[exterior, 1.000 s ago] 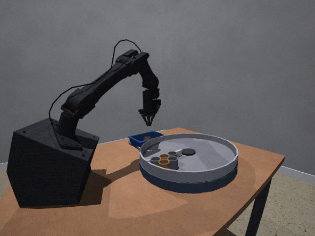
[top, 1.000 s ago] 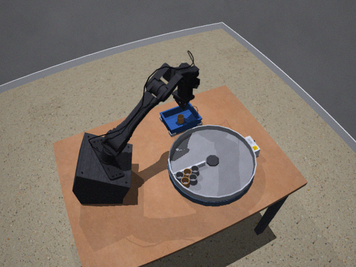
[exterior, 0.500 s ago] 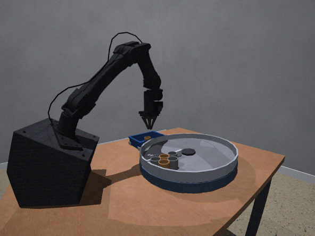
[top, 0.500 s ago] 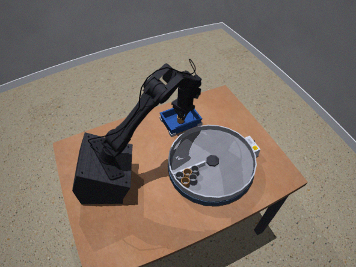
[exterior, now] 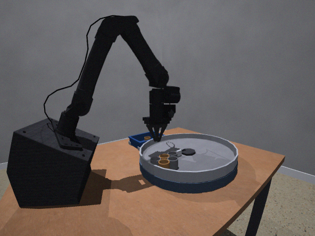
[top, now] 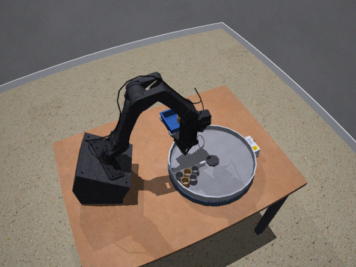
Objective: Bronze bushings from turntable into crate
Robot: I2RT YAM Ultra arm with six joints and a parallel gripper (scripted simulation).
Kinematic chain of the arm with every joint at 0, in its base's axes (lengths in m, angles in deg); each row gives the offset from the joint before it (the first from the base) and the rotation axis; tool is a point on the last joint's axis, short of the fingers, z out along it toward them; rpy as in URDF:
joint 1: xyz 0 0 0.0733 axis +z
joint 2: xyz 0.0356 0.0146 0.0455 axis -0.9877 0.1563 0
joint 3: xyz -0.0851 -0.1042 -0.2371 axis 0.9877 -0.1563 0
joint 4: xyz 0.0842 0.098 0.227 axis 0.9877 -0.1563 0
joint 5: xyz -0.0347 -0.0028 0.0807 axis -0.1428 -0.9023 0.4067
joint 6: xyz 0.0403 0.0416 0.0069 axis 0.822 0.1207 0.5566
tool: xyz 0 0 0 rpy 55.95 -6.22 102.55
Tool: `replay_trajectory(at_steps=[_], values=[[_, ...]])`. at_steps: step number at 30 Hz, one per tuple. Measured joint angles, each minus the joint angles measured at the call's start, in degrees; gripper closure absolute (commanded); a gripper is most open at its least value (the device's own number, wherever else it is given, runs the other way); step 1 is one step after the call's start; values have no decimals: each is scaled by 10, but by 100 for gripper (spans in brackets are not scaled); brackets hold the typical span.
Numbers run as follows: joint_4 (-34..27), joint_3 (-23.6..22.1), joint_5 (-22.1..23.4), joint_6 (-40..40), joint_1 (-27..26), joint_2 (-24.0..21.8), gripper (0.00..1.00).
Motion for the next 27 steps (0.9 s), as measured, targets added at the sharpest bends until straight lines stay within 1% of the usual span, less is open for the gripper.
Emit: replay_trajectory(at_steps=[2,4,7,10,15,19,27], values=[[12,-22,18,-49,-62,-23,85],[22,-34,38,-98,-121,-37,85],[33,-38,70,-169,-195,-43,85],[44,-38,100,-228,-251,-39,85],[46,-38,141,-291,-290,-29,85],[43,-36,161,-325,-315,-26,85],[43,-28,178,-349,-319,-26,85]])
